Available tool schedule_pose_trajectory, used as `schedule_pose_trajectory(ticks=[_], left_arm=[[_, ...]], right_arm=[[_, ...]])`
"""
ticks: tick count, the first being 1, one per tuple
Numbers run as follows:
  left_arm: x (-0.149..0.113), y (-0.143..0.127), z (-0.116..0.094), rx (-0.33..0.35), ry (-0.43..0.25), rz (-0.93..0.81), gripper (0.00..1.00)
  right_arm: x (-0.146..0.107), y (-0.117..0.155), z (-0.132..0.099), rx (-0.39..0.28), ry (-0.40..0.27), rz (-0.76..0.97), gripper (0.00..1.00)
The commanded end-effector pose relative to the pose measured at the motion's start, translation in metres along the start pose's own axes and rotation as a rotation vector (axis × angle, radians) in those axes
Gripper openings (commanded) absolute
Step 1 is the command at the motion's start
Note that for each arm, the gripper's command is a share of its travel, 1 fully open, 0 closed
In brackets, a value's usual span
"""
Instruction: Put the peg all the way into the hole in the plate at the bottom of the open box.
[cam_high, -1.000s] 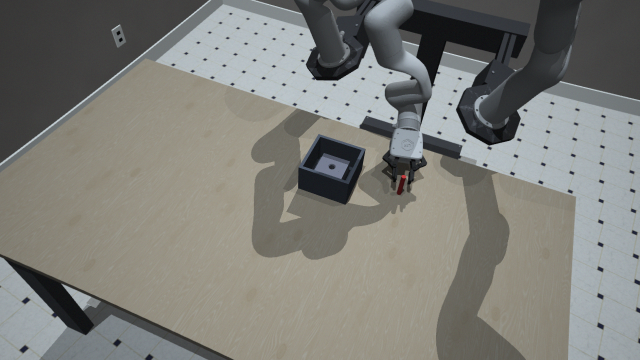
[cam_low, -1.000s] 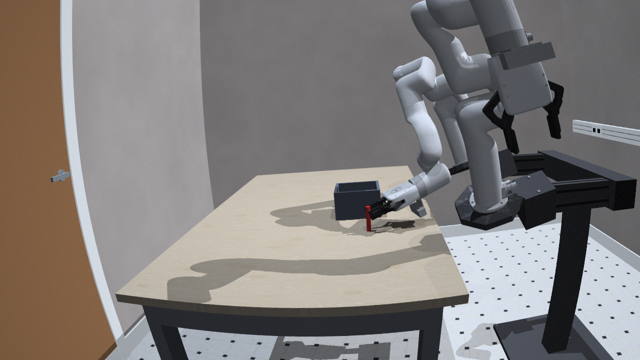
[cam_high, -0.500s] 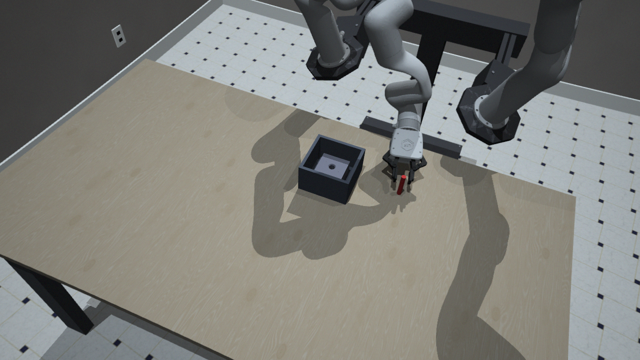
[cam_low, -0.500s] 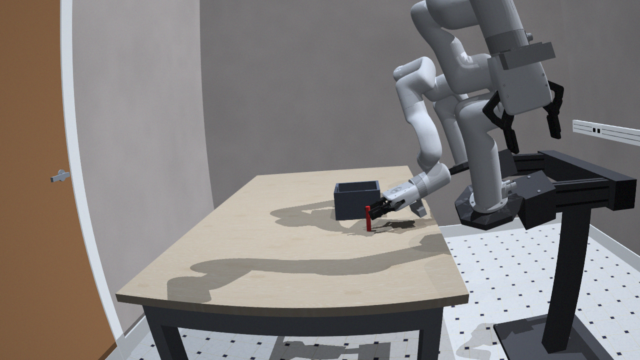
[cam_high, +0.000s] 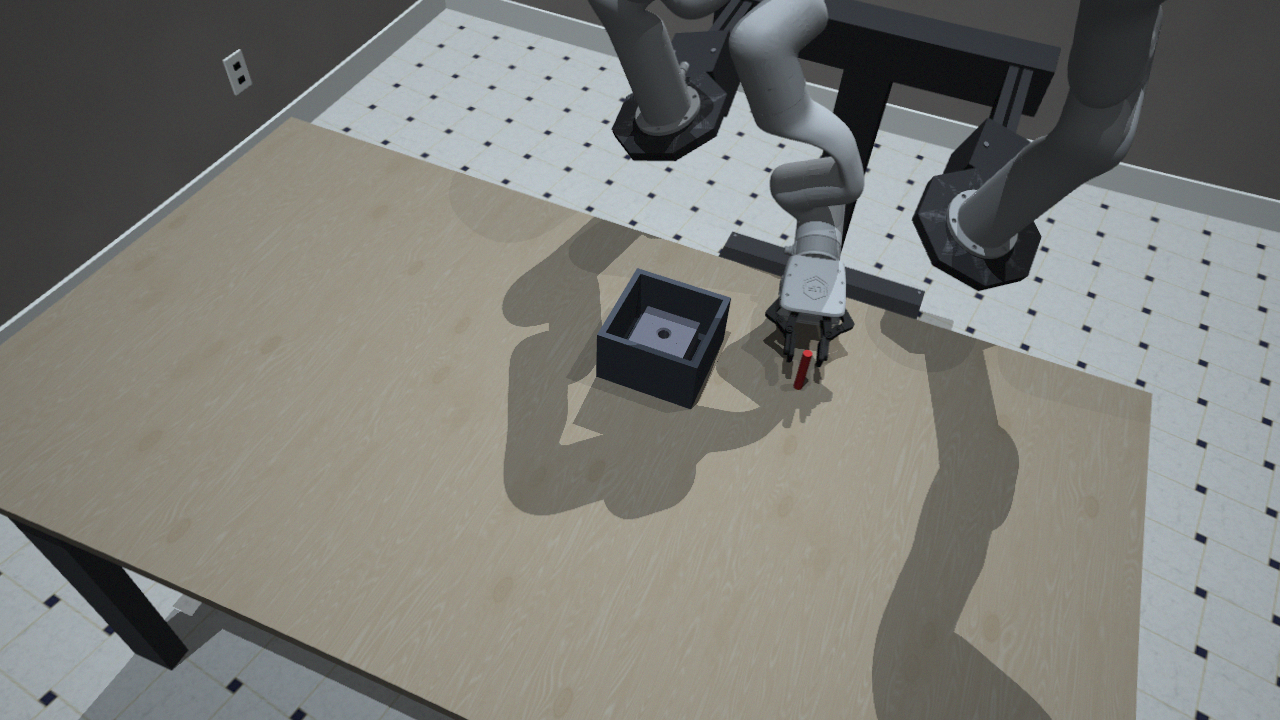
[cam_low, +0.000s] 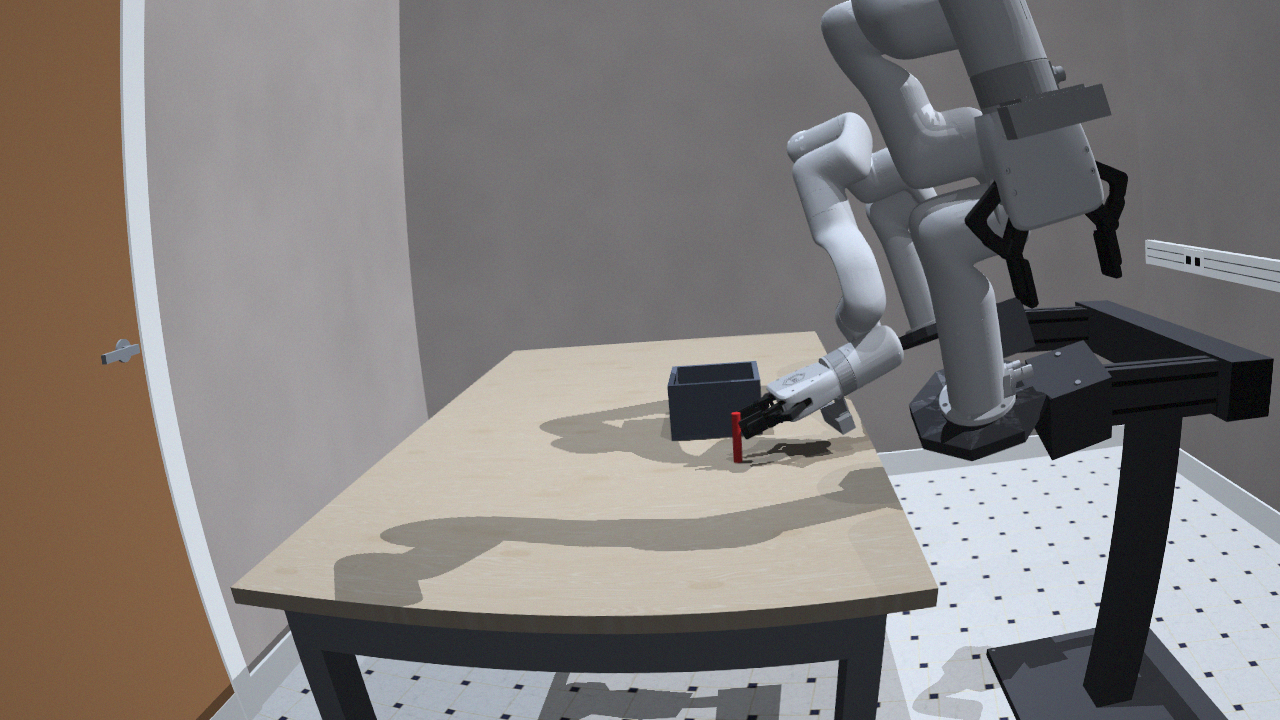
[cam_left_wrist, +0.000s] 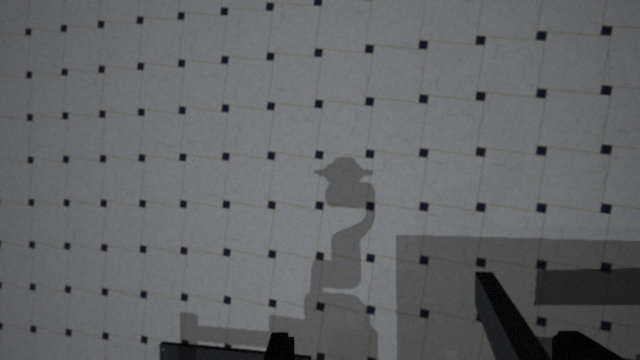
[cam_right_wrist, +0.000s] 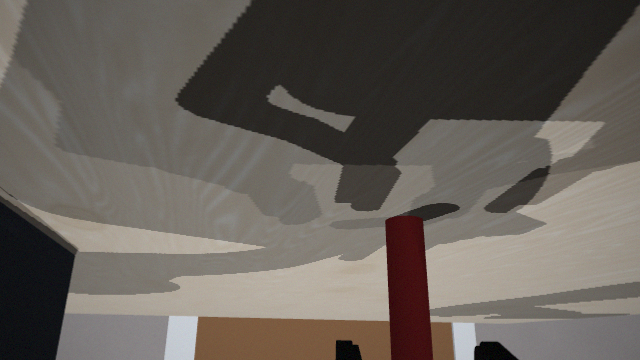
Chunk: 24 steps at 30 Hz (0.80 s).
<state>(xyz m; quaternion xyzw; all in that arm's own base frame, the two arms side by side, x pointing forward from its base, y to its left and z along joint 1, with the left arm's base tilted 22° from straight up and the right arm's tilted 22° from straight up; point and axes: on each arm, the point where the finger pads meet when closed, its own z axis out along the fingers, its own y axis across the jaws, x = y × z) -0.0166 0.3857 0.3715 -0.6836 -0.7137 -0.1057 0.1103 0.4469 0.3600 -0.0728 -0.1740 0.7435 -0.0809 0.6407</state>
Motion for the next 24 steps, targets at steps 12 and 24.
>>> schedule_pose_trajectory(ticks=[12,24], left_arm=[[0.0,0.0,-0.001,0.0,0.002,0.0,1.0],[0.0,0.0,-0.001,0.0,0.002,0.0,1.0]], right_arm=[[-0.001,0.001,-0.056,0.0,-0.002,0.002,0.44],[-0.001,0.001,-0.071,0.0,-0.002,0.002,0.44]])
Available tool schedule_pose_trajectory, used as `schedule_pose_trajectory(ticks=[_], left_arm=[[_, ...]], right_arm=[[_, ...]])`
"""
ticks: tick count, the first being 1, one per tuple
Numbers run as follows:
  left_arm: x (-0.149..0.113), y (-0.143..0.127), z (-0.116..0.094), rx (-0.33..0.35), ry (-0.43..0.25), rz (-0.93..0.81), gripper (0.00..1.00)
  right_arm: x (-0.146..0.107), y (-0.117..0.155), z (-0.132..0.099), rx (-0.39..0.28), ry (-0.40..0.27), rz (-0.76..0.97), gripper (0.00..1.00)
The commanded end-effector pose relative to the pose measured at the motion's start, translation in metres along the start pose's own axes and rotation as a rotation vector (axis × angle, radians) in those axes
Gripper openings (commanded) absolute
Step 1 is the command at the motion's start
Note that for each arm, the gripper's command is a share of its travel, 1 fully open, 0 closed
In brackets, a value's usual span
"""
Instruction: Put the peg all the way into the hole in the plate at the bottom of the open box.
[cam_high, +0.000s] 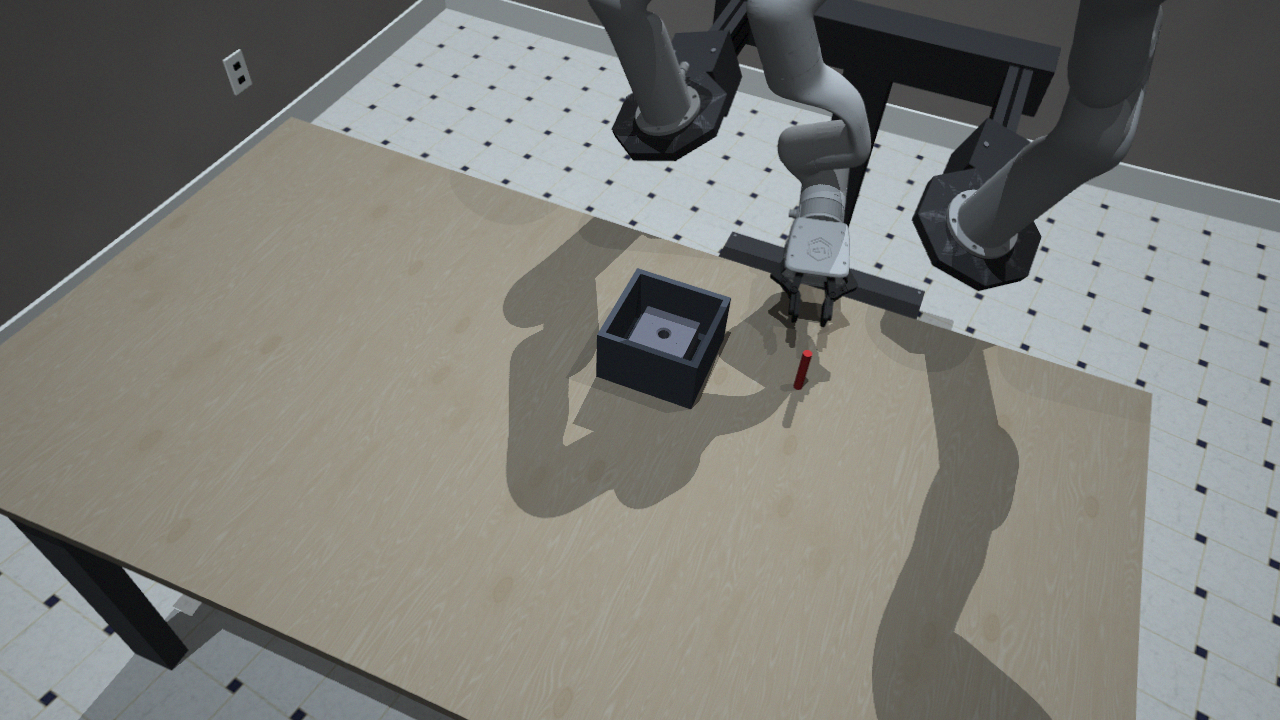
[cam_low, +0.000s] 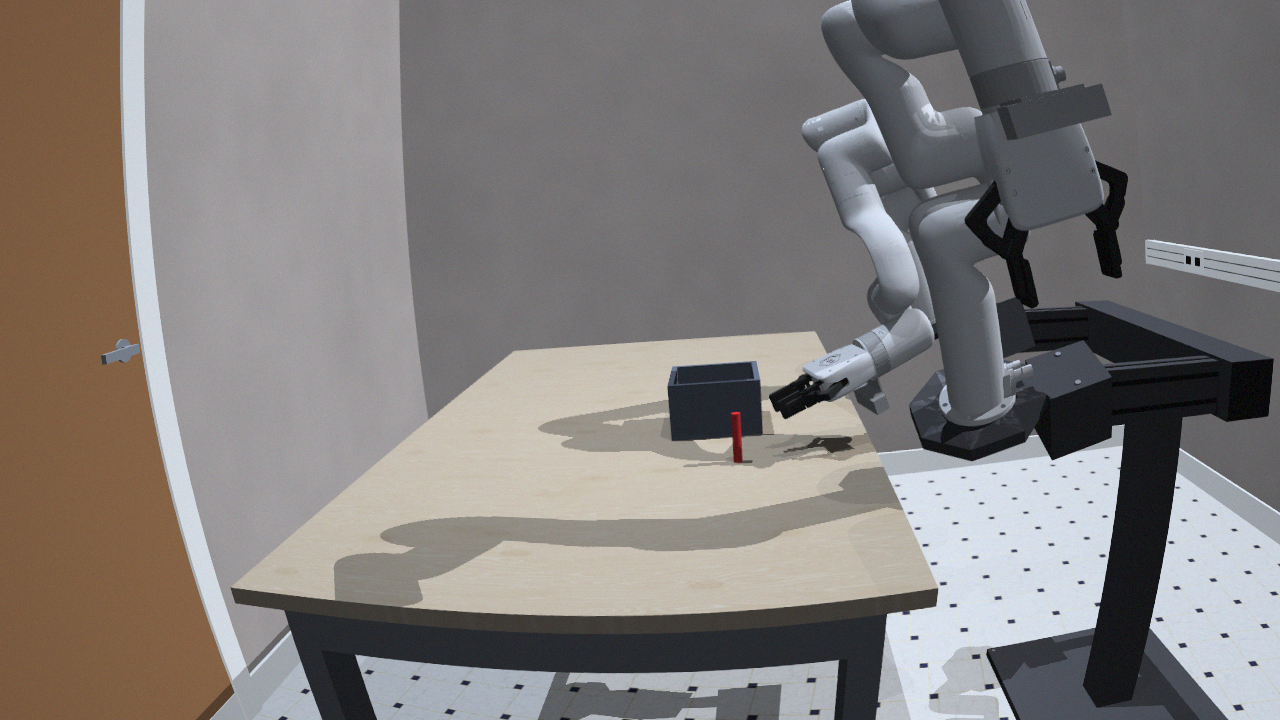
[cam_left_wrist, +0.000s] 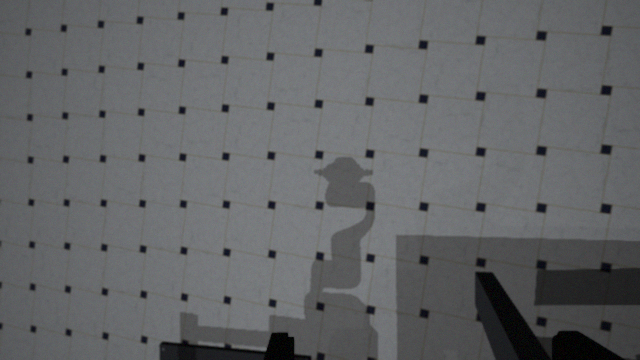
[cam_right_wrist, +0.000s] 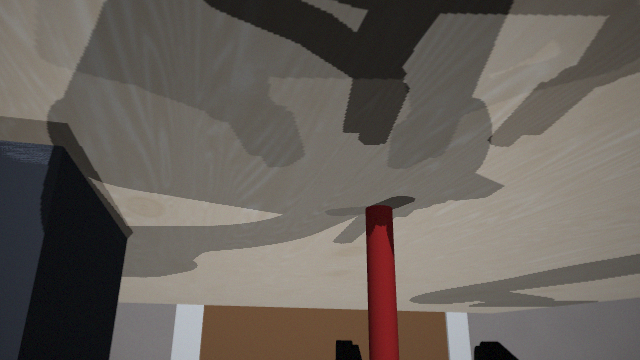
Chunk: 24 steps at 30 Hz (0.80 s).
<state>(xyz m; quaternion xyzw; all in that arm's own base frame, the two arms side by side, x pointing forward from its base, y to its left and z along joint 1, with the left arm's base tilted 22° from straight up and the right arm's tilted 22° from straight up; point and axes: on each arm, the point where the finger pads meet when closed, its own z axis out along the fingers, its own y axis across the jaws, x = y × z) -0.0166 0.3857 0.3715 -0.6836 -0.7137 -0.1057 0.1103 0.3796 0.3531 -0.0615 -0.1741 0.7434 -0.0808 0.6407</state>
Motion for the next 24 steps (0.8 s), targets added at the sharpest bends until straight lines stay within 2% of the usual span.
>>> schedule_pose_trajectory(ticks=[1,13,24], left_arm=[[0.0,0.0,-0.001,0.0,0.002,0.0,1.0],[0.0,0.0,-0.001,0.0,0.002,0.0,1.0],[0.0,0.0,-0.001,0.0,0.002,0.0,1.0]], right_arm=[[-0.001,0.0,-0.003,0.0,-0.001,0.002,0.44],[-0.003,0.0,-0.003,0.002,0.028,0.001,0.44],[-0.013,0.0,-0.007,0.002,0.166,0.001,0.44]])
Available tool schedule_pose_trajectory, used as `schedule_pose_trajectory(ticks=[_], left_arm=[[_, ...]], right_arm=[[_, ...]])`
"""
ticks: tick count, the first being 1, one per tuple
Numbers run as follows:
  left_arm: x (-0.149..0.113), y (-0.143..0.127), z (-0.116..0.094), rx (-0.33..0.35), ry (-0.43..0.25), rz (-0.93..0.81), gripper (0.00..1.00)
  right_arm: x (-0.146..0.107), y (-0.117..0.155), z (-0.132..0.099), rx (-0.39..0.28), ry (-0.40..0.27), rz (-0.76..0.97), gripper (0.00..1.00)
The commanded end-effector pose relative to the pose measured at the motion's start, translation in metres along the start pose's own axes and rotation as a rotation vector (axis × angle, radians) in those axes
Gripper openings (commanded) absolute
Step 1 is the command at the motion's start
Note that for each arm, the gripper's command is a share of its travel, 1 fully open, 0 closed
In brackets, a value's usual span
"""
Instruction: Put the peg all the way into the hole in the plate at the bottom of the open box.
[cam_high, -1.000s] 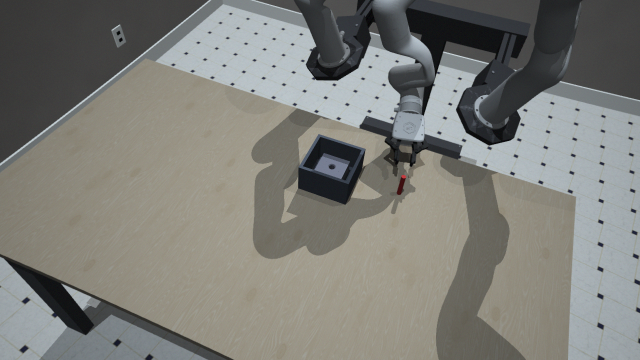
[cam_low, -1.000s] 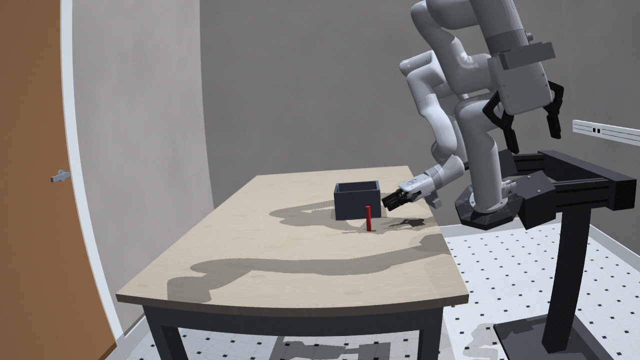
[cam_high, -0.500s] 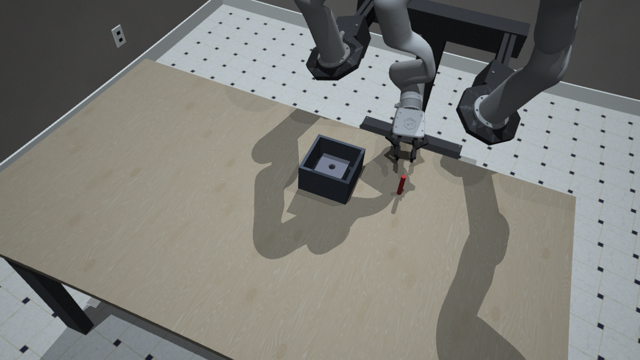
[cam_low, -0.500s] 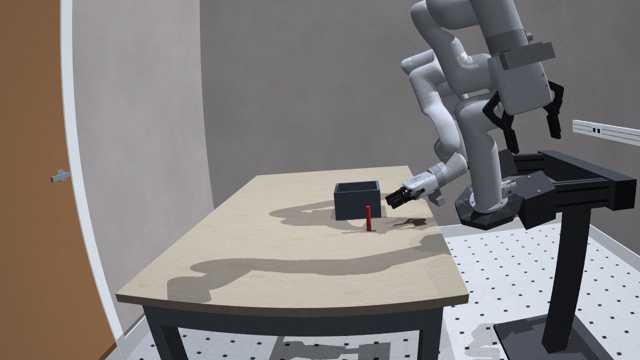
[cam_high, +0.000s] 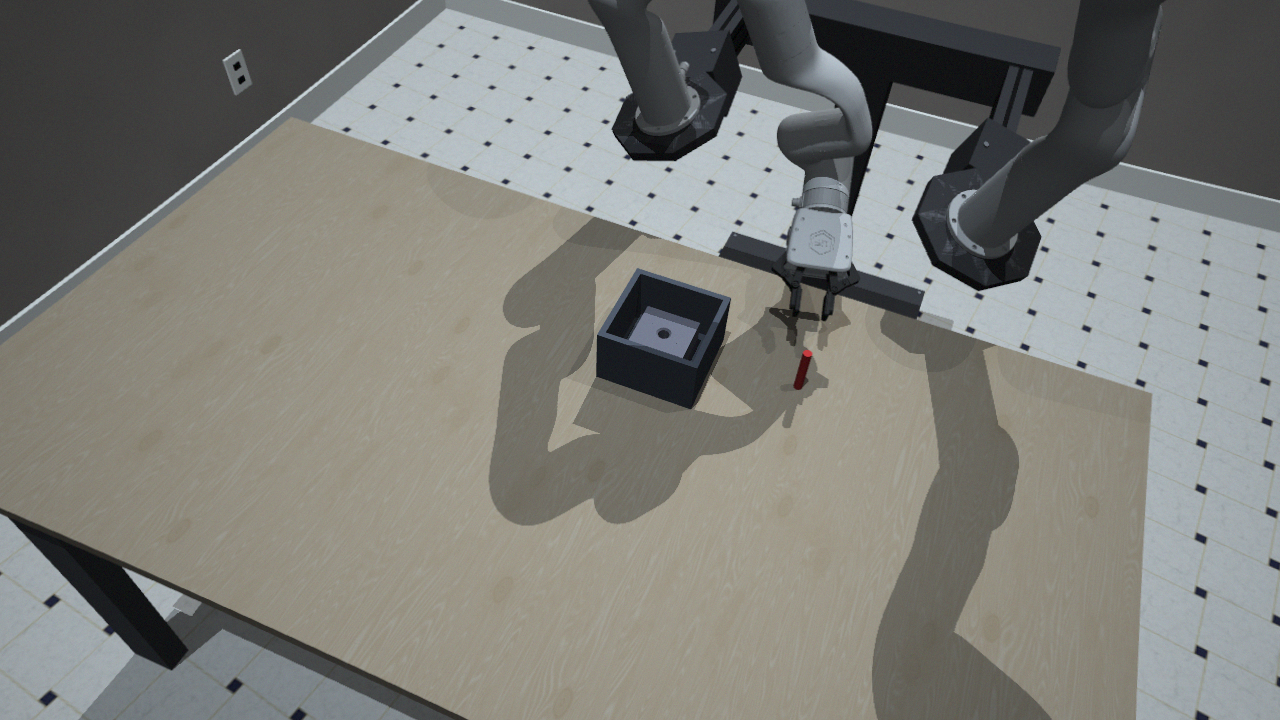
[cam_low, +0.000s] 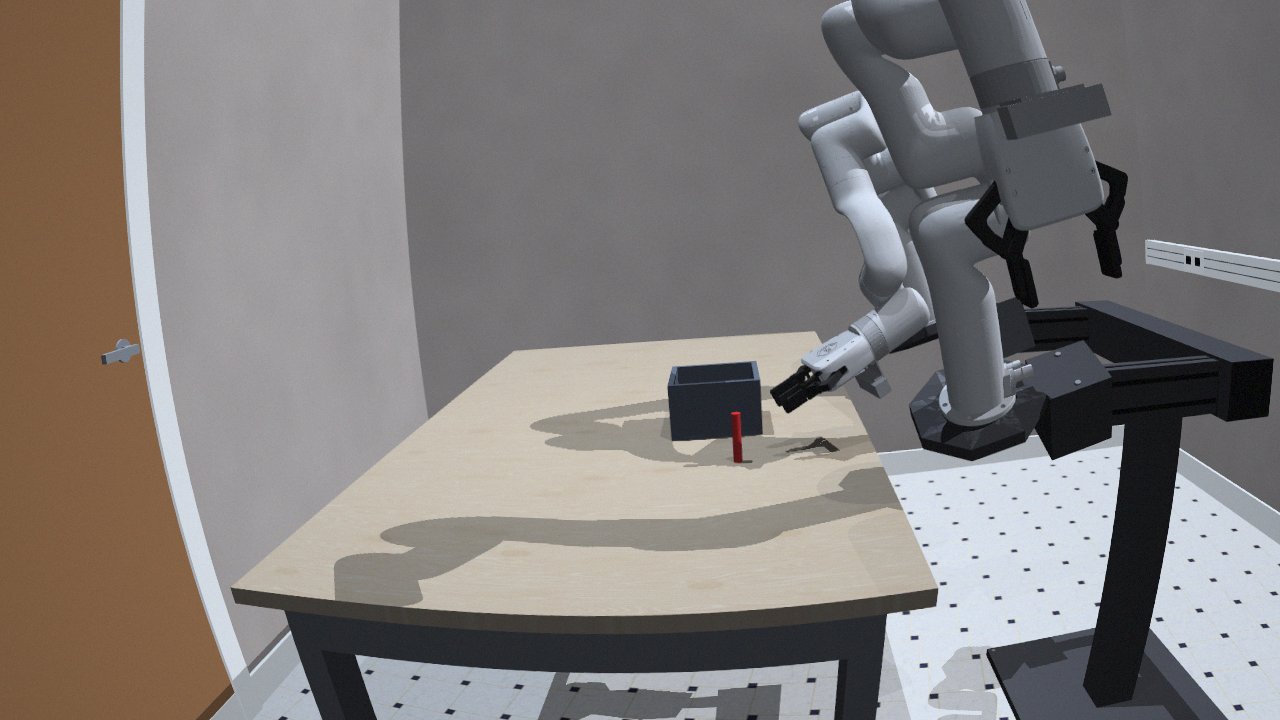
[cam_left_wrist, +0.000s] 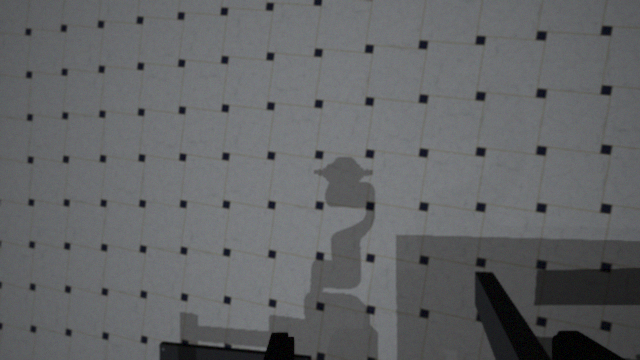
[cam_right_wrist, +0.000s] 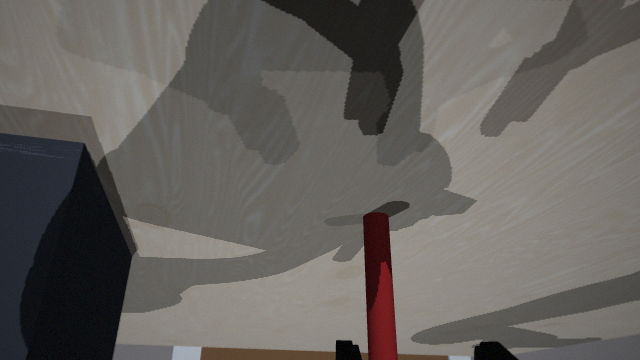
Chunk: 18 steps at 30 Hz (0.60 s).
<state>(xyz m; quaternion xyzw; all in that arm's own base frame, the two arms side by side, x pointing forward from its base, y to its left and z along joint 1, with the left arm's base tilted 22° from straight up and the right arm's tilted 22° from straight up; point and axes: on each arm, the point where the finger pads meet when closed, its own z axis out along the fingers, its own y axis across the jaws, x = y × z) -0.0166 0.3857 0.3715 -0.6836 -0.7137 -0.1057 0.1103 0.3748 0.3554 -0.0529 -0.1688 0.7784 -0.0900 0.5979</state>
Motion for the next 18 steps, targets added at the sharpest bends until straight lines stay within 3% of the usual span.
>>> schedule_pose_trajectory(ticks=[1,16,18], left_arm=[[0.0,0.0,-0.001,0.0,0.002,0.0,1.0],[0.0,0.0,-0.001,0.0,0.002,0.0,1.0],[0.0,0.0,-0.001,0.0,0.002,0.0,1.0]], right_arm=[[-0.004,0.0,-0.001,0.002,0.054,0.0,0.44],[-0.031,0.0,-0.015,0.002,0.461,-0.001,0.44],[-0.031,0.0,-0.015,0.002,0.461,-0.001,0.44]])
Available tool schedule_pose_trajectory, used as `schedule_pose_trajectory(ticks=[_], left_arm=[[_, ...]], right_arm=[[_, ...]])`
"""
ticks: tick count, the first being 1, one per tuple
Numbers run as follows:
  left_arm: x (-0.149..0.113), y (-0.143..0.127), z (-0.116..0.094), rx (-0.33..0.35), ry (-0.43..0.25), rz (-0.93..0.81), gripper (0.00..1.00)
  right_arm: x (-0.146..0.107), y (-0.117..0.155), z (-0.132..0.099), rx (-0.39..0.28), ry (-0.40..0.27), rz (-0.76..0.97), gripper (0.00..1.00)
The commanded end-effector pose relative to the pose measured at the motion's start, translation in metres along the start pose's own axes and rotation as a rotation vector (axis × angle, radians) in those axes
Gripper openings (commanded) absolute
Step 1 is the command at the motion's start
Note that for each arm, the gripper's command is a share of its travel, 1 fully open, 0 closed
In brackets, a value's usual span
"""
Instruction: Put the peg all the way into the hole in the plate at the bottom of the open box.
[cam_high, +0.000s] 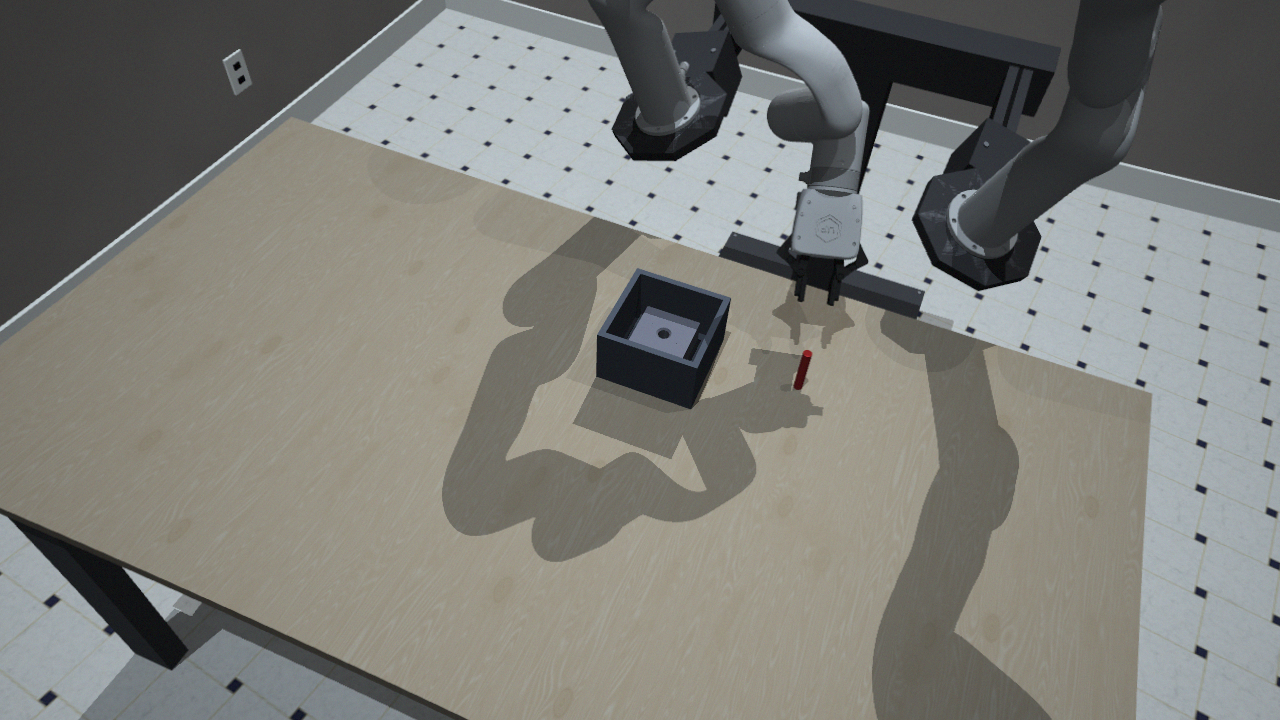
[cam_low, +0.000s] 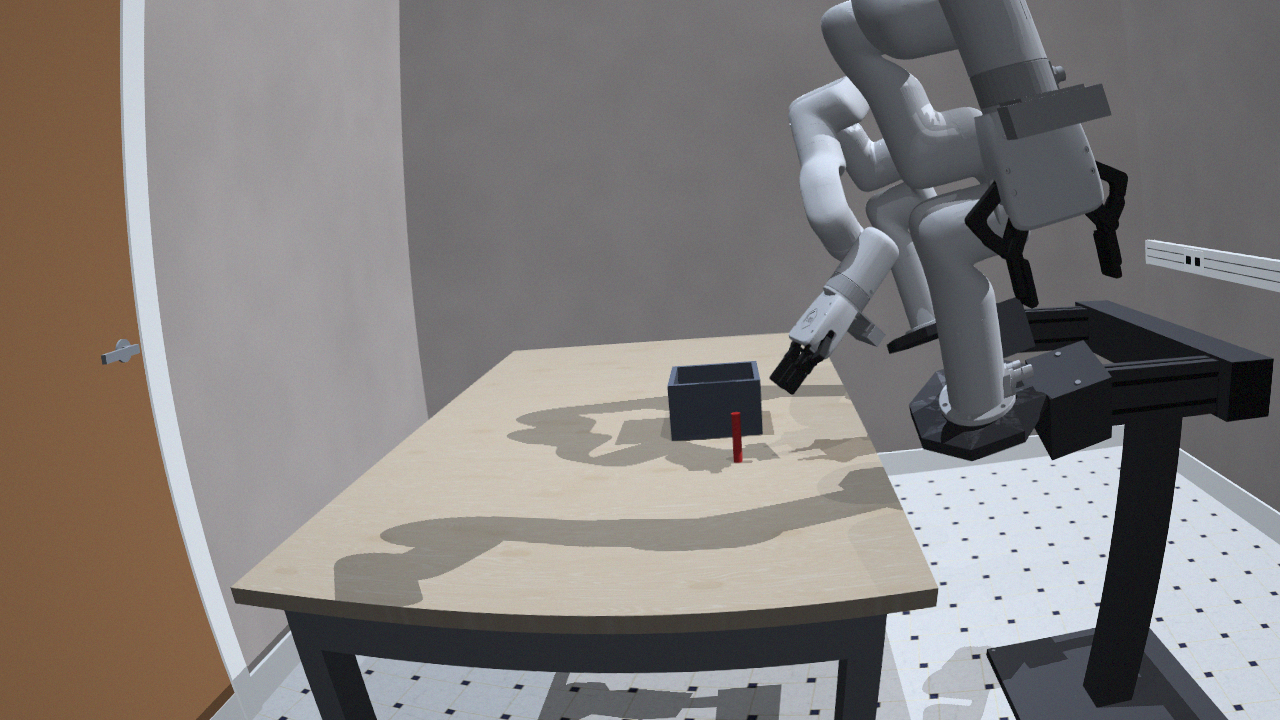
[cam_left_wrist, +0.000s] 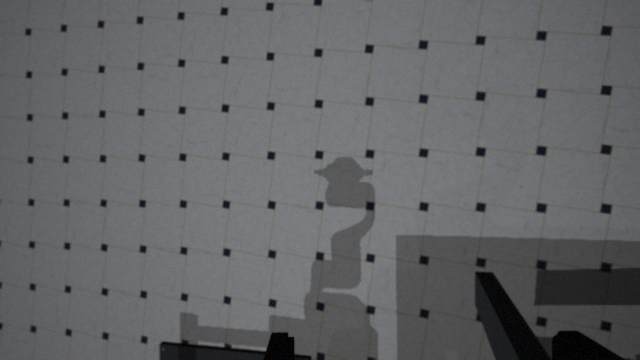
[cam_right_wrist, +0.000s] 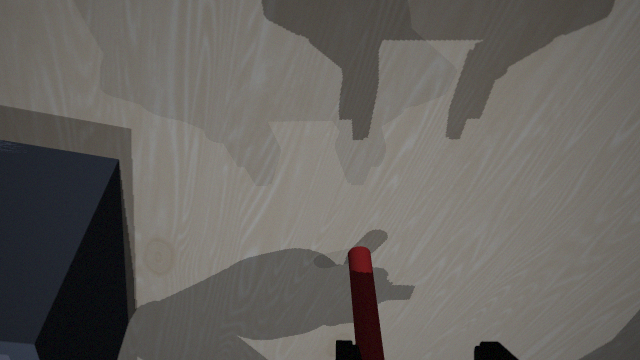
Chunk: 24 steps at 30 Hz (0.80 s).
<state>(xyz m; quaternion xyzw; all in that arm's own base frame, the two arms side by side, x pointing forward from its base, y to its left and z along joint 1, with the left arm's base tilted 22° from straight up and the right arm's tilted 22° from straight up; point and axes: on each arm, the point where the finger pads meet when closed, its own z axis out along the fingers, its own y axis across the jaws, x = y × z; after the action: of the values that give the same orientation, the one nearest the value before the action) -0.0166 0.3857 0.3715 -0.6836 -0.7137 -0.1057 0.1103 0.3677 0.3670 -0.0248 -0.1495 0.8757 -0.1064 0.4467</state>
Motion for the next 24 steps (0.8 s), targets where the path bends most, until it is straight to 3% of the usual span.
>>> schedule_pose_trajectory(ticks=[1,15,17,24], left_arm=[[0.0,0.0,-0.001,0.0,0.002,0.0,1.0],[0.0,0.0,-0.001,0.0,0.002,0.0,1.0],[0.0,0.0,-0.001,0.0,0.002,0.0,1.0],[0.0,0.0,-0.001,0.0,0.002,0.0,1.0]], right_arm=[[-0.004,-0.002,-0.004,0.024,0.125,-0.011,0.44],[-0.02,-0.001,-0.021,0.024,0.437,-0.007,0.44],[-0.02,-0.001,-0.021,0.024,0.437,-0.007,0.44],[-0.027,-0.001,-0.028,0.027,0.562,-0.005,0.44]])
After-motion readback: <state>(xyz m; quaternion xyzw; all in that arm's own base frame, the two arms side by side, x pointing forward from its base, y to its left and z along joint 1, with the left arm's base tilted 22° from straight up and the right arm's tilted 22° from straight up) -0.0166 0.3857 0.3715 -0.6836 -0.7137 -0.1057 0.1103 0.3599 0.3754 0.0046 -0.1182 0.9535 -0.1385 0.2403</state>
